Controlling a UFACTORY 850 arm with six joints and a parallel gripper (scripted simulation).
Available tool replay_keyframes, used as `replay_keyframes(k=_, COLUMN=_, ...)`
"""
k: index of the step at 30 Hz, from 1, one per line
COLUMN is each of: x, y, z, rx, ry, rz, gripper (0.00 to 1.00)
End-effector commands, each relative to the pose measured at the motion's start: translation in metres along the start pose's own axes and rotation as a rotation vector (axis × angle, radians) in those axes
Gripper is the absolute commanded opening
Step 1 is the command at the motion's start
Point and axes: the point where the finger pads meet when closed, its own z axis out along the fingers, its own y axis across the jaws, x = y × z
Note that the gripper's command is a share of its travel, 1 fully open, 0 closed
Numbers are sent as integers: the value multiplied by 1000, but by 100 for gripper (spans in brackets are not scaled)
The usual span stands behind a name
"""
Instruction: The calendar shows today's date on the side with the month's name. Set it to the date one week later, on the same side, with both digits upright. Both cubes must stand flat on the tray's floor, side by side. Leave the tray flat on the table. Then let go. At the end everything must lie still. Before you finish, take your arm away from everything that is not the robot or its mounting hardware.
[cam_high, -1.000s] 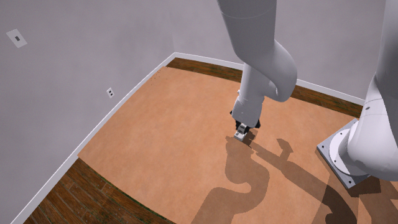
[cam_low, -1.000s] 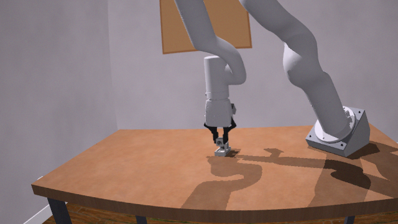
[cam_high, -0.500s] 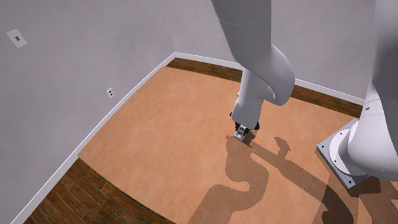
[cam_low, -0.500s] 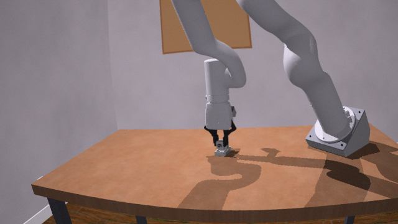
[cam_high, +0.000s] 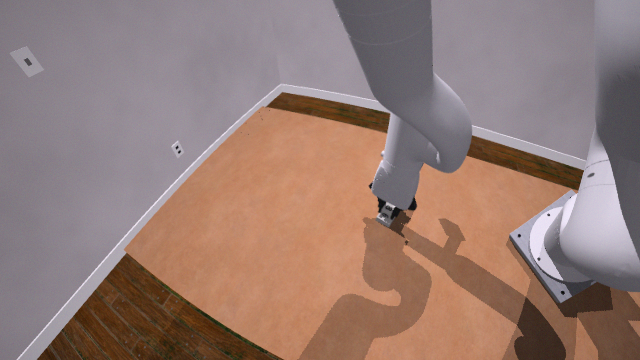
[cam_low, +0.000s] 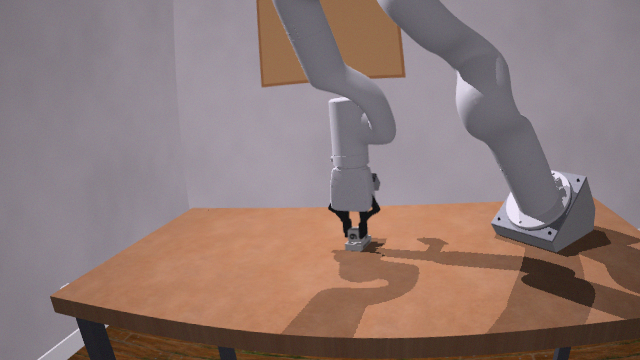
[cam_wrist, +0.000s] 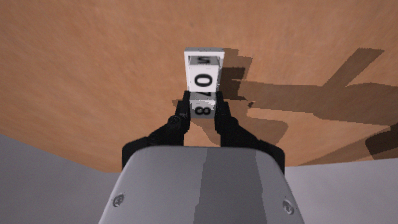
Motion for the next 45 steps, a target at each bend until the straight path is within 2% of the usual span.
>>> replay_keyframes(k=1, x=0, y=0, z=0, rx=1, ry=0, rz=0, gripper=27)
replay_keyframes(k=45, x=0, y=0, z=7, rx=1, ry=0, rz=0, gripper=27)
